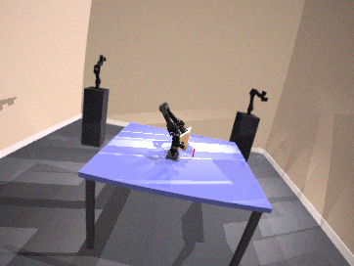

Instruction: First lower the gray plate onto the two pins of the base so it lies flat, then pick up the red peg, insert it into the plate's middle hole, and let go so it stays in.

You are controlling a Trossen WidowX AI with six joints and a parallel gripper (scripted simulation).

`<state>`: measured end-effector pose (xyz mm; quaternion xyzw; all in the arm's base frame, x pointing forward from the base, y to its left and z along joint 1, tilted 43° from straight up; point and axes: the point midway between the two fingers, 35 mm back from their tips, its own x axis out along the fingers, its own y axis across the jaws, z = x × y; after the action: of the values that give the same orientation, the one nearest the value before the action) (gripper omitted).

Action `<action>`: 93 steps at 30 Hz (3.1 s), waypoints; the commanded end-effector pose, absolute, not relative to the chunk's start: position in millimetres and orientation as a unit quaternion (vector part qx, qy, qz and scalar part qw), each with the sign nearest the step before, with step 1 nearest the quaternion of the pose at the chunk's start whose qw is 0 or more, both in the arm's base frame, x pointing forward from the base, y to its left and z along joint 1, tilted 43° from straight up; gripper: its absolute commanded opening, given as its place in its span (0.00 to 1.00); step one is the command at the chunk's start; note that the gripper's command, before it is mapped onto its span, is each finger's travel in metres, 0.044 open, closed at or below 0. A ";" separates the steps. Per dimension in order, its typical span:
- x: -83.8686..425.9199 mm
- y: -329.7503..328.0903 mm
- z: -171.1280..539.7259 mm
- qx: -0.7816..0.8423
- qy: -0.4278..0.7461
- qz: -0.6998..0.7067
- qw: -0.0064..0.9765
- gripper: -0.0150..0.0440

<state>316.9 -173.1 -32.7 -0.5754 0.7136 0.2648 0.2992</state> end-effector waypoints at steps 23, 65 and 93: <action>337.9 -91.4 49.7 -0.575 0.714 0.267 0.297 1.00; 253.4 52.1 -62.3 0.124 0.466 -0.604 0.635 1.00; 239.8 33.3 -91.5 0.166 0.421 -0.636 0.625 1.00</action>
<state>241.1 36.4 -86.9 0.1682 0.4222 -0.6376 0.6221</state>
